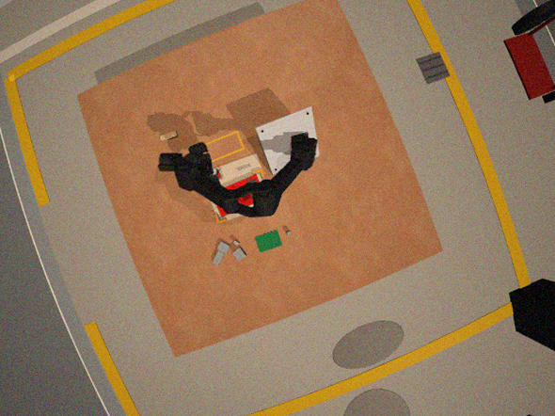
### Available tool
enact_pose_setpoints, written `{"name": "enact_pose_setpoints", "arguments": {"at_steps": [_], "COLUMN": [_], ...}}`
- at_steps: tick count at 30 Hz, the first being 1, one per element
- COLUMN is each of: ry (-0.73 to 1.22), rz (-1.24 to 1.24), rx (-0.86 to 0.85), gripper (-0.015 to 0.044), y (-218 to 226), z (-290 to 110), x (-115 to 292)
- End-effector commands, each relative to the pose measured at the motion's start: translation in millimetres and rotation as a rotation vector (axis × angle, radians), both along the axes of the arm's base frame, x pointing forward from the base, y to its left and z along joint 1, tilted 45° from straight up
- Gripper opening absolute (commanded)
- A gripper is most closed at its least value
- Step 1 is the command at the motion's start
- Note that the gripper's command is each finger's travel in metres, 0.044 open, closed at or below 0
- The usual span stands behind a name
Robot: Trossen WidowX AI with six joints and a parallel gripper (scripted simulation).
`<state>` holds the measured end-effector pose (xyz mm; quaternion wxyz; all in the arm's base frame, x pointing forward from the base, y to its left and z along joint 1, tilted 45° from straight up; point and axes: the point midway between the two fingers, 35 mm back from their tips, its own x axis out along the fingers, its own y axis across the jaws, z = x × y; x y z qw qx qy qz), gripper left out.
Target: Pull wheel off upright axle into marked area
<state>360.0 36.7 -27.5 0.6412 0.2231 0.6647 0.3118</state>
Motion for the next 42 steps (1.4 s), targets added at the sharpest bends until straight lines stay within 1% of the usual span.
{"name": "enact_pose_setpoints", "arguments": {"at_steps": [1,30,39,42], "ry": [-0.009,-0.007,-0.007,-0.006], "rz": [0.001,0.000,0.000,0.000], "rx": [-0.005,-0.004,-0.005,-0.005], "gripper": [0.0000,0.0000,0.0000,0.0000], "y": [-4,-10,-34,-35], "z": [3,10,34,34], "x": [2,2,2,2]}}
